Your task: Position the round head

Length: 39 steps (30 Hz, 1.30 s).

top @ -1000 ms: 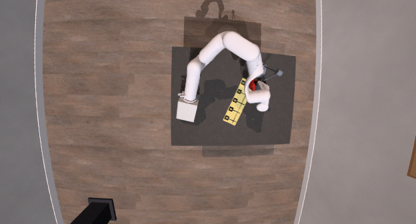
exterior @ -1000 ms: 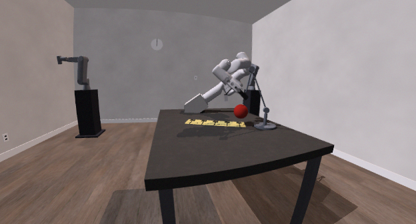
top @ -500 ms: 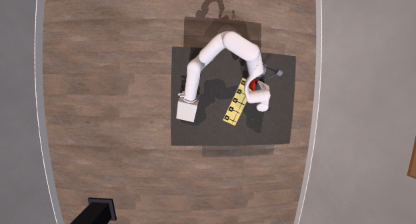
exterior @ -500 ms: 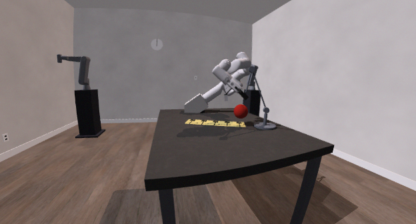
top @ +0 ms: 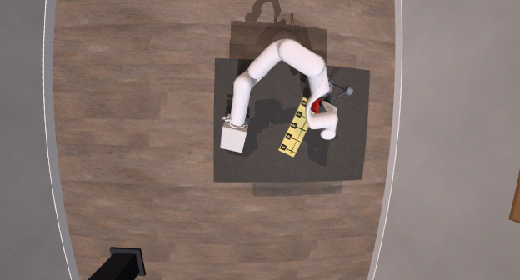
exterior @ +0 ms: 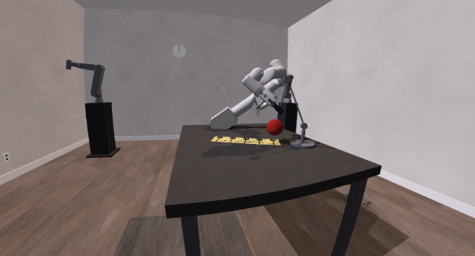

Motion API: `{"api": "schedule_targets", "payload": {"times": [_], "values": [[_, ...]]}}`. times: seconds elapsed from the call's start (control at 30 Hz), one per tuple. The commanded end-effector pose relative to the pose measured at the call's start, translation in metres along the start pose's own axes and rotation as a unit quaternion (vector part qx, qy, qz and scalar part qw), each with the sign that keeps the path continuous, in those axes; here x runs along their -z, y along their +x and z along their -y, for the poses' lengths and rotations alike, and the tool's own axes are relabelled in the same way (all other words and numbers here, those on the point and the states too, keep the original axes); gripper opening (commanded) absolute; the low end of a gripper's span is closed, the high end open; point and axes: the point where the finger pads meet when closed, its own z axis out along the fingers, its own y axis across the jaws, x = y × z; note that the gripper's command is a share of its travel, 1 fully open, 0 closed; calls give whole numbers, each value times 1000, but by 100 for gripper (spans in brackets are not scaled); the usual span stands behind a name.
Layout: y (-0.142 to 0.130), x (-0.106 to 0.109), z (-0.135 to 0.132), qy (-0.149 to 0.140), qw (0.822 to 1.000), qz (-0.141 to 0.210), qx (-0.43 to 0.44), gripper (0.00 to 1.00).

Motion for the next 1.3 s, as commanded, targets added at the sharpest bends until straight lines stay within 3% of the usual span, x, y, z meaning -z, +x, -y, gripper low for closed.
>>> {"api": "schedule_targets", "payload": {"times": [0.0,1.0,1.03,1.27], "values": [[6,8,1,3,1000,-1,0,0],[52,49,2,1,1000,-1,2,0],[52,49,2,1,1000,-1,2,100],[51,49,1,2,1000,-1,1,100]]}}
